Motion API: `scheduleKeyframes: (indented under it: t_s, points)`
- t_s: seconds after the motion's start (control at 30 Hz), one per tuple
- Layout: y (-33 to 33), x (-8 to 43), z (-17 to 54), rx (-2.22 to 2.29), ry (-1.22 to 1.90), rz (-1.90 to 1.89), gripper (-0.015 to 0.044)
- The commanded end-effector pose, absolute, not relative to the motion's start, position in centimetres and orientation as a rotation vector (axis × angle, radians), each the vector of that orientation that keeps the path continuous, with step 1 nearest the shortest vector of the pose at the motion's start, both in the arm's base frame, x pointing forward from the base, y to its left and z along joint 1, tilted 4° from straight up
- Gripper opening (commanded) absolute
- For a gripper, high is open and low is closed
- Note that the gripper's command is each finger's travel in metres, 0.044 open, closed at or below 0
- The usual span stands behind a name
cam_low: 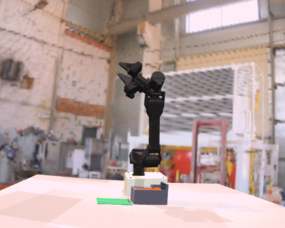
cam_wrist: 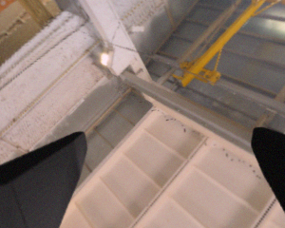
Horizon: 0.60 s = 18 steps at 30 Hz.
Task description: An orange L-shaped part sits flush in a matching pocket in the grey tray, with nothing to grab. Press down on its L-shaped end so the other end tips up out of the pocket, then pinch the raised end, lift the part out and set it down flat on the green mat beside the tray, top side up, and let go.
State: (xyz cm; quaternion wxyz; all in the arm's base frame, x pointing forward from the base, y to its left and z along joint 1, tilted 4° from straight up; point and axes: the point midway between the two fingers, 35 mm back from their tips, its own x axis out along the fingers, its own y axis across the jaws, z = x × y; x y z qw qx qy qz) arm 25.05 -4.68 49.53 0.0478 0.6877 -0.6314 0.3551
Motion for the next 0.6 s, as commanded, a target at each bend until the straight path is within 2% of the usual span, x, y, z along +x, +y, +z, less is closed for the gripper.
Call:
scheduleKeyframes:
  t_s: [0.0, 0.23, 0.57]
  points:
    - [-4.5, 24.9, 49.6, 2.107, -1.922, 1.099, 0.0374]
    - [-2.5, 18.4, 51.7, 2.244, -1.877, 1.474, 0.0190]
    - [-3.0, 9.6, 52.2, 2.647, -1.683, 2.205, 0.0180]
